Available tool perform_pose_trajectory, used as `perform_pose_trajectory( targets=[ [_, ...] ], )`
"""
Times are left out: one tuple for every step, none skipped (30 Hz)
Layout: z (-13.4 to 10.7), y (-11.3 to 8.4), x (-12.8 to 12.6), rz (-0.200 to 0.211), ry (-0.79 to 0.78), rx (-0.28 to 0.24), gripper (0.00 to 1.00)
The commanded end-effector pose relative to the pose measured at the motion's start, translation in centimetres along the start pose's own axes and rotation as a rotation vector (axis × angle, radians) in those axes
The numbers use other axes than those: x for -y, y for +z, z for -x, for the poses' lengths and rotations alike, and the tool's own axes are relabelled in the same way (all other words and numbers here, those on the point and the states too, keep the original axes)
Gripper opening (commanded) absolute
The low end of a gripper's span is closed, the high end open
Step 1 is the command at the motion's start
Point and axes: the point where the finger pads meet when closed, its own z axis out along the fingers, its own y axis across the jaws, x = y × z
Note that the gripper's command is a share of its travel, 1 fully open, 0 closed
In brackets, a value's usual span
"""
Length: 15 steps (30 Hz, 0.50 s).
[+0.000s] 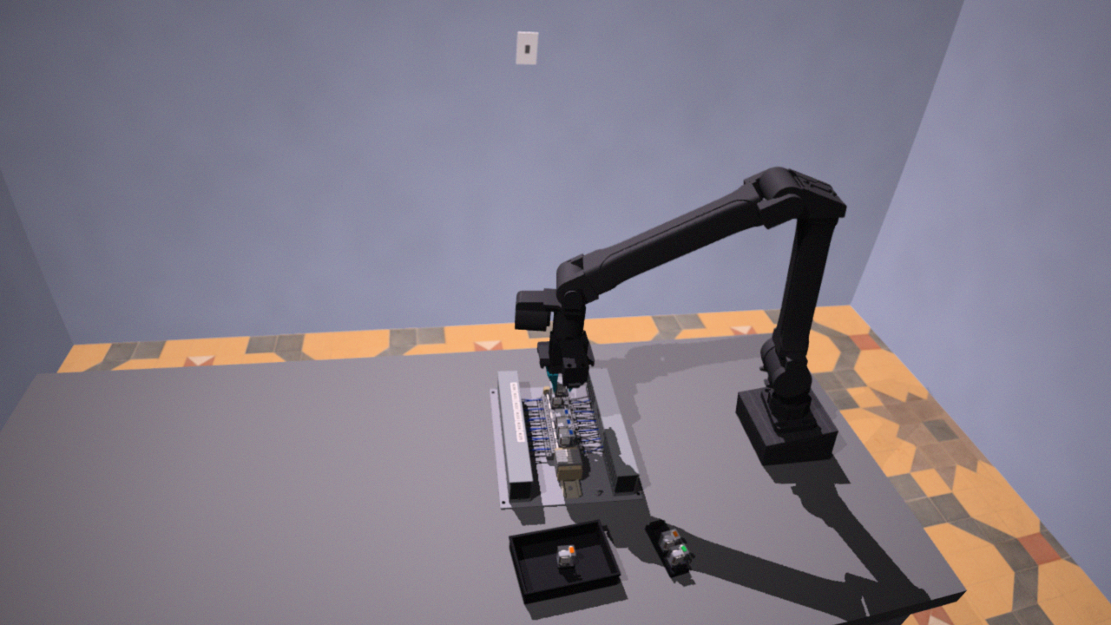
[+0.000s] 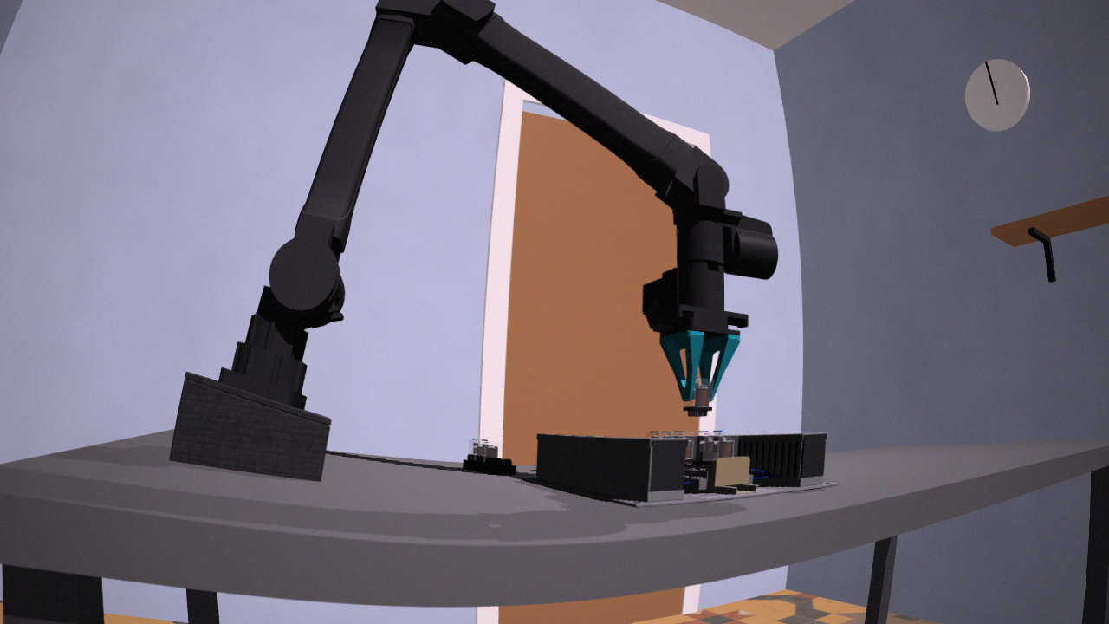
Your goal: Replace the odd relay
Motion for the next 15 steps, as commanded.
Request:
perform_pose_trajectory(
  targets=[
    [-0.5, -2.2, 2.5, -0.063, -0.002, -0.004, 0.00],
    [-0.4, -2.1, 2.5, -0.061, -0.002, -0.004, 0.00],
    [-0.4, -2.0, 2.3, -0.056, -0.002, -0.003, 0.00],
    [-0.4, -1.8, 2.2, -0.051, -0.002, -0.002, 0.00],
    [-0.4, -1.8, 2.2, -0.051, -0.002, -0.002, 0.00],
    [-0.4, -1.8, 2.2, -0.051, -0.002, -0.002, 0.00],
    [-0.4, -1.7, 2.0, -0.047, -0.001, -0.002, 0.00],
    [-0.4, -1.6, 1.9, -0.044, -0.001, -0.001, 0.00],
    [-0.4, -1.5, 1.8, -0.041, -0.001, -0.001, 0.00],
    [-0.3, -1.4, 1.7, -0.038, -0.001, 0.000, 0.00],
    [-0.3, -1.3, 1.6, -0.036, -0.001, 0.000, 0.00],
    [-0.3, -1.3, 1.6, -0.034, -0.001, 0.000, 0.00],
    [-0.3, -1.2, 1.5, -0.033, -0.001, 0.001, 0.00],
    [-0.3, -1.2, 1.5, -0.031, -0.001, 0.001, 0.00],
    [-0.3, -1.2, 1.4, -0.030, -0.001, 0.001, 0.00]
  ],
)
